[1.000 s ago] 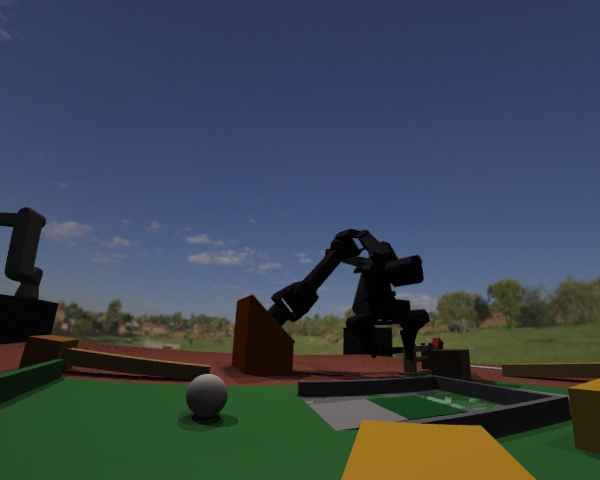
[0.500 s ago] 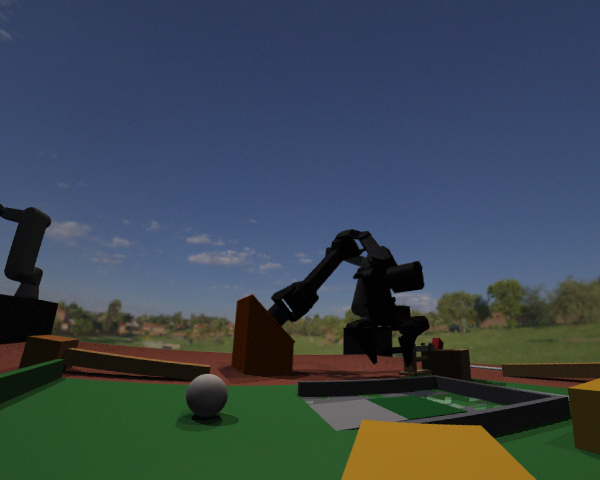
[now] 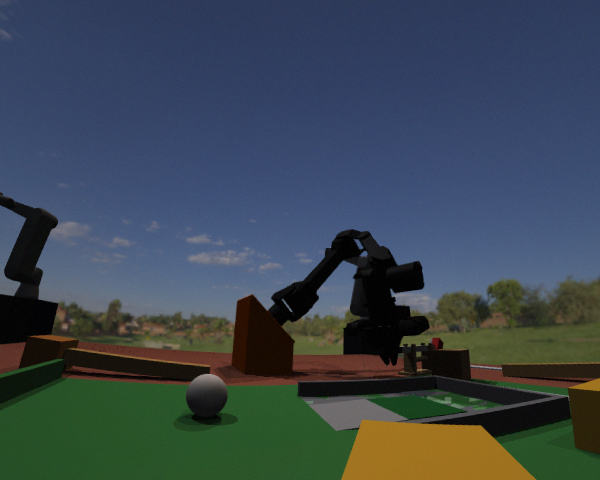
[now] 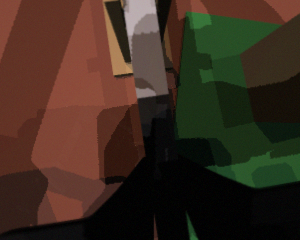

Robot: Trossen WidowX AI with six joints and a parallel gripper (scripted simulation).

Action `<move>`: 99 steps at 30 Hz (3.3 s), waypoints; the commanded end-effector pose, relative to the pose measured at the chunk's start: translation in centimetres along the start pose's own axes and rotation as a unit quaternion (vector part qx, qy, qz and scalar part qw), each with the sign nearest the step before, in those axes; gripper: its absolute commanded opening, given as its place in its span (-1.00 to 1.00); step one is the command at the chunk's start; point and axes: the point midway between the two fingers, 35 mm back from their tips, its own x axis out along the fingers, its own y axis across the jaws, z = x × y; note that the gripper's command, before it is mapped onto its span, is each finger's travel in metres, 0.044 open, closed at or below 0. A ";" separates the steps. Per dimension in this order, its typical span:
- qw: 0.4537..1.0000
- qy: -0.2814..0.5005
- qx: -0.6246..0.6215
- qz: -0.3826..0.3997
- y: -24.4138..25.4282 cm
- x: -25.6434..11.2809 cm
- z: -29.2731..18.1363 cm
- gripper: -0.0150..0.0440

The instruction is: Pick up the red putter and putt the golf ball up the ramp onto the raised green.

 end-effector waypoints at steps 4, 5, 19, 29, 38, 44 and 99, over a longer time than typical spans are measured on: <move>1.000 0.000 0.000 0.000 0.0 -0.1 0.0 -0.49; 1.000 0.001 0.000 0.000 -0.1 -0.2 0.0 -0.49; 1.000 0.008 0.000 0.002 -0.5 -5.8 1.0 -0.49; 1.000 0.002 0.001 0.001 -0.1 -9.6 2.6 -0.49; 0.994 0.036 0.099 -0.012 -1.3 -10.5 -1.7 -0.49; 0.977 0.061 0.200 -0.032 -2.0 -12.3 -5.9 -0.49; 0.530 0.086 0.835 -0.122 14.7 -22.1 -35.0 -0.49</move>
